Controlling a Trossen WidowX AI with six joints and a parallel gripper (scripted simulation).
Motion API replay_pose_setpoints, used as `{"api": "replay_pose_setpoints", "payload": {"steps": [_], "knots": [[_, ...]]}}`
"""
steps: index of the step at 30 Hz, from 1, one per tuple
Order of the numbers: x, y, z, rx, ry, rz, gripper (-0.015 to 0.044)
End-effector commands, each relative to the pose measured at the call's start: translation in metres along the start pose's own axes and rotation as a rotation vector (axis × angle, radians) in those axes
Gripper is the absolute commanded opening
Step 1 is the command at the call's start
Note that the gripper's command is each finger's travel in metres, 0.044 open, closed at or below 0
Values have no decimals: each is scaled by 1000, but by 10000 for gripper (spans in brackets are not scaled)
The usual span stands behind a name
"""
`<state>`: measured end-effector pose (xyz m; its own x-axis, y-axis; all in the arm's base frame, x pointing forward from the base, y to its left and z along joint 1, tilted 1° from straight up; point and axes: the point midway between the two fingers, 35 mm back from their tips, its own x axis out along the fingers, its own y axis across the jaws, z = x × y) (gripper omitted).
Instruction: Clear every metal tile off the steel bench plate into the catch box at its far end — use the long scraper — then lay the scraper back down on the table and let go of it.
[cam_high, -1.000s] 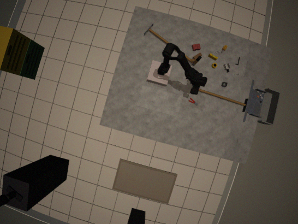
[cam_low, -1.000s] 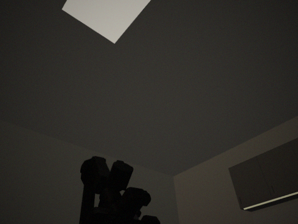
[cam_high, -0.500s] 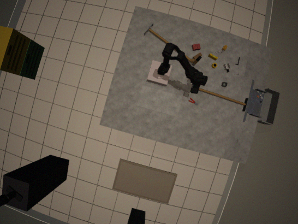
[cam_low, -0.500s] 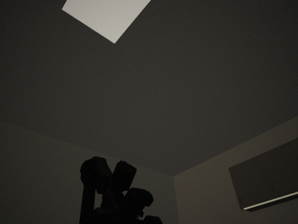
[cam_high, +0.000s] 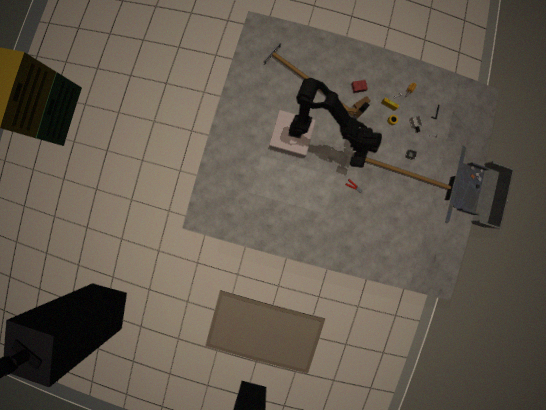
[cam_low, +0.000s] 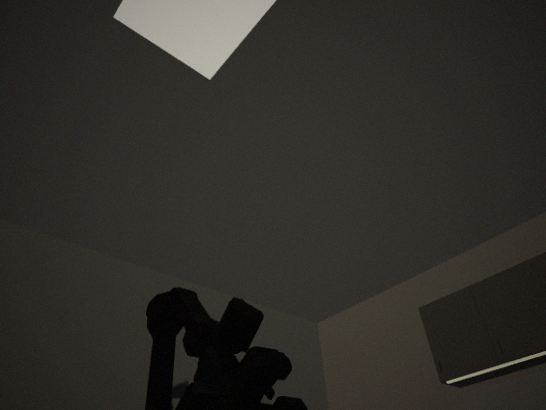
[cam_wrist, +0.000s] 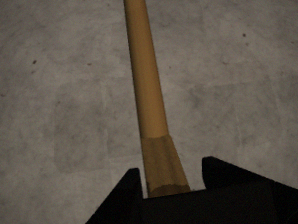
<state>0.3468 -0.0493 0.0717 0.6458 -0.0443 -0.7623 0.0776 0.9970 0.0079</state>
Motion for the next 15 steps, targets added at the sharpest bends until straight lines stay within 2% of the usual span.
{"api": "replay_pose_setpoints", "payload": {"steps": [1,15], "knots": [[-1,6,0,-3,-1,3,0],[-2,24,-2,-4,0,6,0]]}}
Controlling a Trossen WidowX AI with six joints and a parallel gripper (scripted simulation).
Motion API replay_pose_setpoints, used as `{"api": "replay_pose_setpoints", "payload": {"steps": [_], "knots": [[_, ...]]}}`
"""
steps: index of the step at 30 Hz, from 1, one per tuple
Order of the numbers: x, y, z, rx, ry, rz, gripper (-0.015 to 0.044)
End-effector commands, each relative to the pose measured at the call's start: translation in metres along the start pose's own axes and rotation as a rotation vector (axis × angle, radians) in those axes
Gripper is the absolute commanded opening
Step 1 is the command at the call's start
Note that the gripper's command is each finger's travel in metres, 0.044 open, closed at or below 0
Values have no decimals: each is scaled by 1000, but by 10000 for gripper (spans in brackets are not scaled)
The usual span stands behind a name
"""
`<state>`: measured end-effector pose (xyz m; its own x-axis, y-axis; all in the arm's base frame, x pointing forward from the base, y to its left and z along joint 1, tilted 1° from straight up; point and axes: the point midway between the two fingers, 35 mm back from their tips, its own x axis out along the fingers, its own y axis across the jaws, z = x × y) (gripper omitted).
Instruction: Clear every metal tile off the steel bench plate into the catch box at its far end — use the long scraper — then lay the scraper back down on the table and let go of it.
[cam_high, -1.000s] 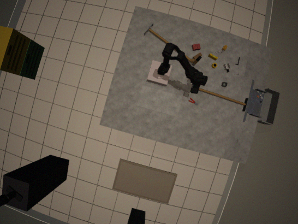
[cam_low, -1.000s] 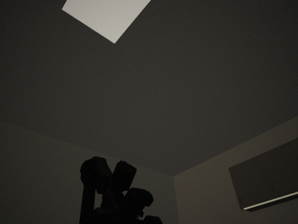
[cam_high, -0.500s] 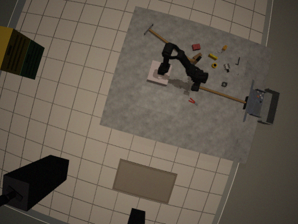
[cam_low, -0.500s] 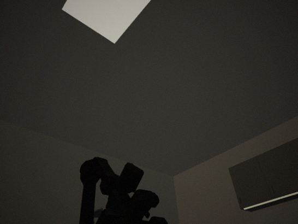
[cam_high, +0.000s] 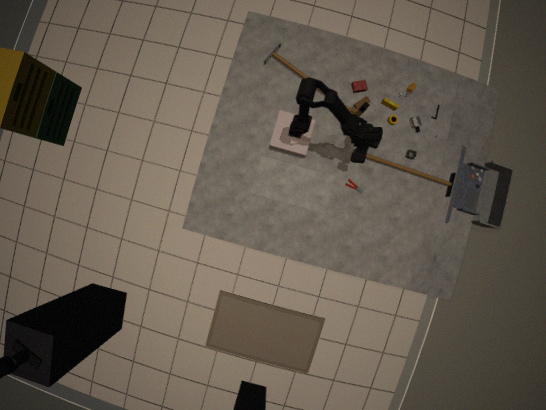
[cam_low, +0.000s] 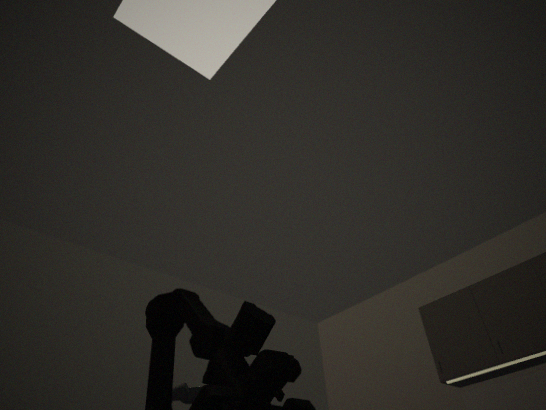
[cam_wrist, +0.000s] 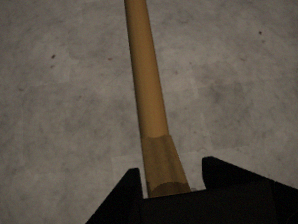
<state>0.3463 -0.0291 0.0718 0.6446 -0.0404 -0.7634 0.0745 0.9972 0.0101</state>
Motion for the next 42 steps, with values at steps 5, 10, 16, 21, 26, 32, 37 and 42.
{"api": "replay_pose_setpoints", "payload": {"steps": [5,10,16,21,26,32,37,42], "knots": [[-2,11,-1,-4,-3,3,0],[-2,18,-2,-4,-3,4,0],[-4,25,-3,-5,-4,5,0],[-5,32,-4,-5,-5,7,0],[-6,38,-5,-5,-7,8,0],[-6,43,-5,-7,-6,10,0],[-5,44,-3,-8,-6,11,0],[-1,46,4,-9,-7,12,0]]}}
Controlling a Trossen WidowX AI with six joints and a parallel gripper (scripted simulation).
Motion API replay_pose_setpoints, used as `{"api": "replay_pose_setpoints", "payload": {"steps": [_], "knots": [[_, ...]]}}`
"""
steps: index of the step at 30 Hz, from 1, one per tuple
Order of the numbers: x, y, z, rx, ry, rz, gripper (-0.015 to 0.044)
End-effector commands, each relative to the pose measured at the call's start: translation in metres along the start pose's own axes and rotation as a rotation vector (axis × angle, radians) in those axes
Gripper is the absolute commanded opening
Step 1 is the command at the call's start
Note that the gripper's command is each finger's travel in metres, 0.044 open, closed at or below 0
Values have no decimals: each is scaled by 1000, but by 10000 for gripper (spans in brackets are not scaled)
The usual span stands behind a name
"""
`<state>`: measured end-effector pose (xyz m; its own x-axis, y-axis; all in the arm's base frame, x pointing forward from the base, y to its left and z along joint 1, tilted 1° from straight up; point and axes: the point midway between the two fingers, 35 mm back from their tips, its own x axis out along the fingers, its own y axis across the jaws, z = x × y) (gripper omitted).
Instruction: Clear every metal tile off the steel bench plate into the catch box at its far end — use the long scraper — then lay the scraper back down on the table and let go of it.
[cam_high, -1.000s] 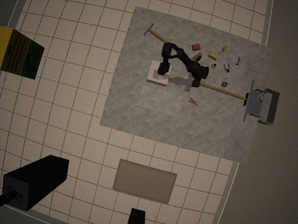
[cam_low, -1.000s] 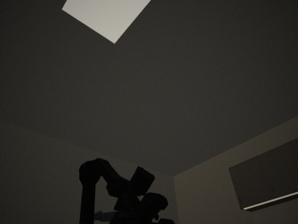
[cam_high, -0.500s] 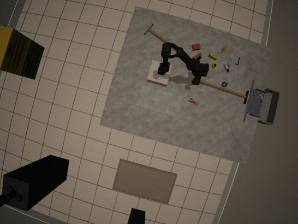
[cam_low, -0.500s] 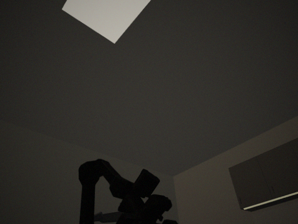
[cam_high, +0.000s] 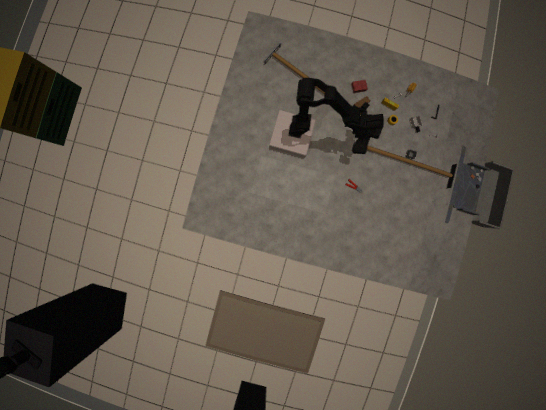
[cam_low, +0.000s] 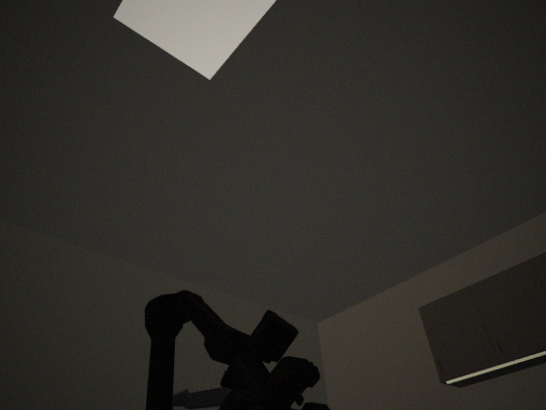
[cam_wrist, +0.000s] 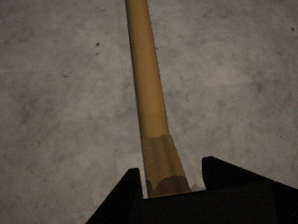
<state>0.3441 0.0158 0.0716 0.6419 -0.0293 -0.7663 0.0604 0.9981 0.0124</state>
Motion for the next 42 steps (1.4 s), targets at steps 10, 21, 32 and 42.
{"api": "replay_pose_setpoints", "payload": {"steps": [10,21,32,42], "knots": [[10,4,22,-2,-14,4,0],[21,7,36,-5,-17,7,0],[31,7,49,-8,-19,9,0],[38,9,58,-8,-20,9,0]]}}
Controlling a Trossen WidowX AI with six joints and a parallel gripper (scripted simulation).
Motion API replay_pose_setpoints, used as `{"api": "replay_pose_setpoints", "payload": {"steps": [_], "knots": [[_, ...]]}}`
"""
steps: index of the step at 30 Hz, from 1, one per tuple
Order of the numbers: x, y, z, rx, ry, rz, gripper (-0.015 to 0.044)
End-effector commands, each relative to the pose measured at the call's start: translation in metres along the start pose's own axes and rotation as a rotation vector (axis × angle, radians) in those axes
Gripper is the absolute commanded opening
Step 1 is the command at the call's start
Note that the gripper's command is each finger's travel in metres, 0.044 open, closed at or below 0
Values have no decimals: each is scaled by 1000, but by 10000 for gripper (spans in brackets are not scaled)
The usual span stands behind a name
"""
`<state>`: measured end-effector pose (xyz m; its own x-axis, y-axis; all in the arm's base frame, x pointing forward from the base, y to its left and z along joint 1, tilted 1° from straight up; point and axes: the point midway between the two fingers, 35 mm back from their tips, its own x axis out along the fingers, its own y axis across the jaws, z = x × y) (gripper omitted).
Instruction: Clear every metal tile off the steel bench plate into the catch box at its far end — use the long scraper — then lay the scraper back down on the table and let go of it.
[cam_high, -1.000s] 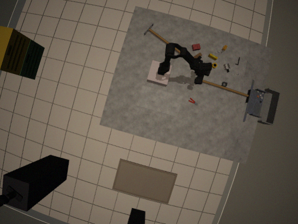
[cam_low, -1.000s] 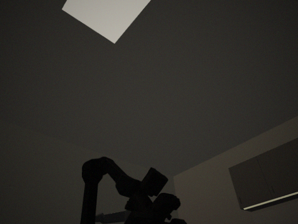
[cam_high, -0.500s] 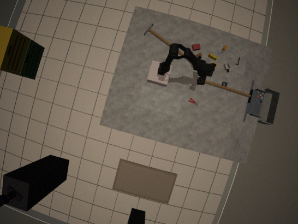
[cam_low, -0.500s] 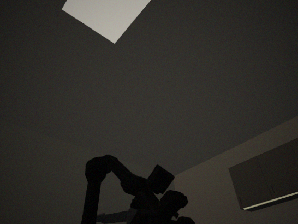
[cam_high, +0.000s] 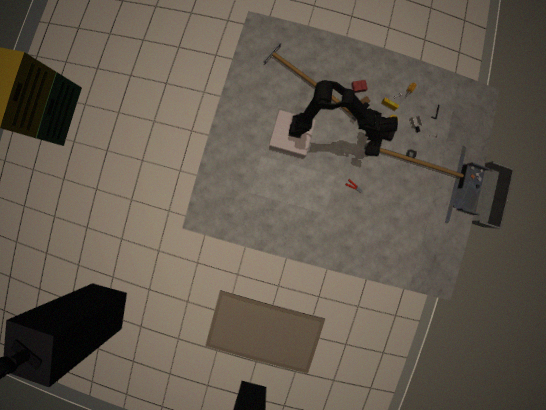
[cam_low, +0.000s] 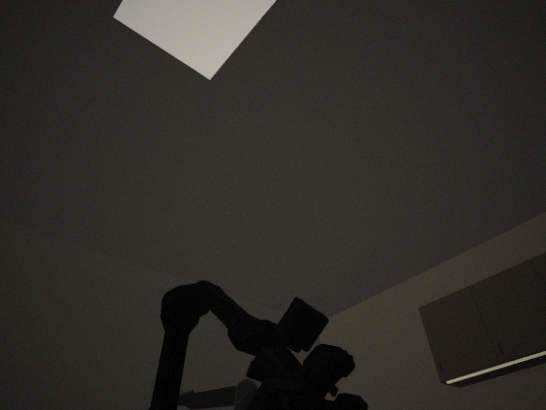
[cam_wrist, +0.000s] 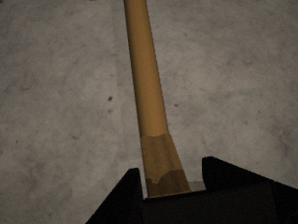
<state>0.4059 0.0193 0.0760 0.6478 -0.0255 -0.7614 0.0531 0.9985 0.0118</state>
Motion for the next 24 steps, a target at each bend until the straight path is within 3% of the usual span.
{"api": "replay_pose_setpoints", "payload": {"steps": [1,24], "knots": [[2,2,10,-2,-13,5,0],[19,6,32,-2,-15,5,0]]}}
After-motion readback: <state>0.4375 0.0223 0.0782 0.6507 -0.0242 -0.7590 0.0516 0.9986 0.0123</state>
